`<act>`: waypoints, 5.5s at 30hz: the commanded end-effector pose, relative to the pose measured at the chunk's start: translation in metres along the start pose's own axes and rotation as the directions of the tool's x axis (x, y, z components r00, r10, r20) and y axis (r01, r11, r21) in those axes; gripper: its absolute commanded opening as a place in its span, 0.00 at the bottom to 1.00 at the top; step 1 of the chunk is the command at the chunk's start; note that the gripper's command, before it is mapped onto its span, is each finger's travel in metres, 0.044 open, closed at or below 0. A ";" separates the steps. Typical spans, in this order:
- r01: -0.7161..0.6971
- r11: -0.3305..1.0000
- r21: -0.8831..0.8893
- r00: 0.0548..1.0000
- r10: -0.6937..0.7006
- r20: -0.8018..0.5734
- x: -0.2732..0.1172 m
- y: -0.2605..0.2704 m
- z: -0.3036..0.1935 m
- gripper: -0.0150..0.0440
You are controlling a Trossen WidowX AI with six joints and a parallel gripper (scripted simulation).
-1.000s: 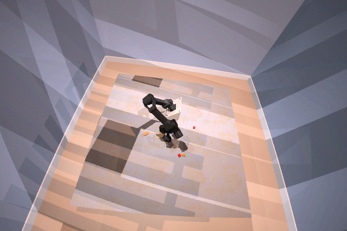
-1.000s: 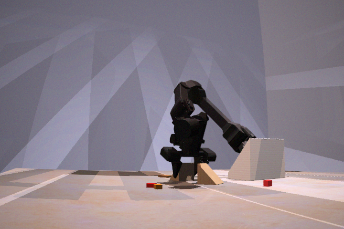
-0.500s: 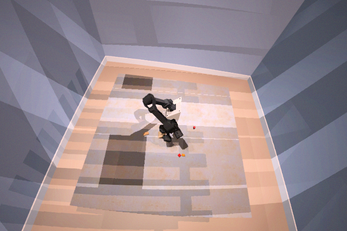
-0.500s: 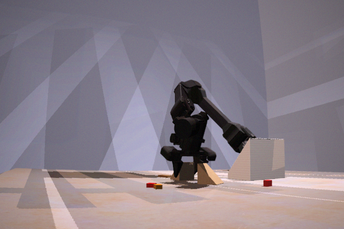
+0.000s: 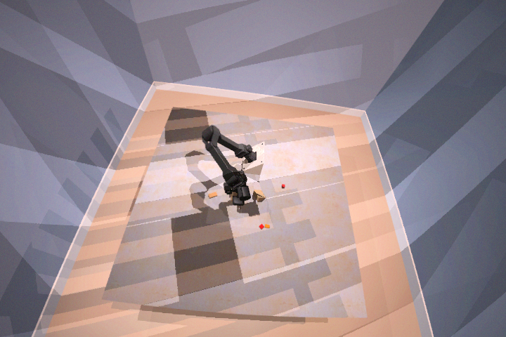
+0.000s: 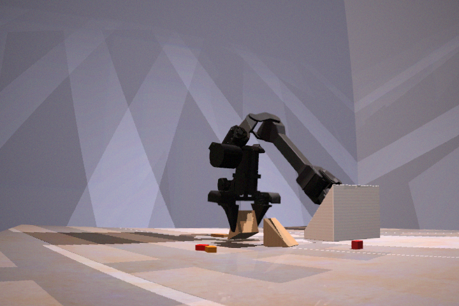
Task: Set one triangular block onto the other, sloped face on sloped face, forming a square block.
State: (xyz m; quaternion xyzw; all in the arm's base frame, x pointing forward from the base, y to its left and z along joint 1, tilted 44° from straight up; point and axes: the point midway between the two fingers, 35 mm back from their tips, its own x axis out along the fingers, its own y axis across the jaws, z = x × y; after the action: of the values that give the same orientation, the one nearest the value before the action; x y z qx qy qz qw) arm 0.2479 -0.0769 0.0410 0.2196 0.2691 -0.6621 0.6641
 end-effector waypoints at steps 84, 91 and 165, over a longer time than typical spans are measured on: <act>-0.230 0.239 -0.943 0.895 -0.330 -0.301 -0.060 -0.022 0.029 1.00; -0.005 -0.798 -0.602 0.951 -0.191 0.244 -0.055 -0.015 0.019 1.00; 0.013 -1.000 0.000 0.871 0.012 0.491 0.024 0.001 0.059 0.65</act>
State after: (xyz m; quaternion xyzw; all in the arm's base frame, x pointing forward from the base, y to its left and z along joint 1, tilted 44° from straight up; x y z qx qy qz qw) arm 0.2528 -0.1328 0.0699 -0.7149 0.6919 0.0894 0.0464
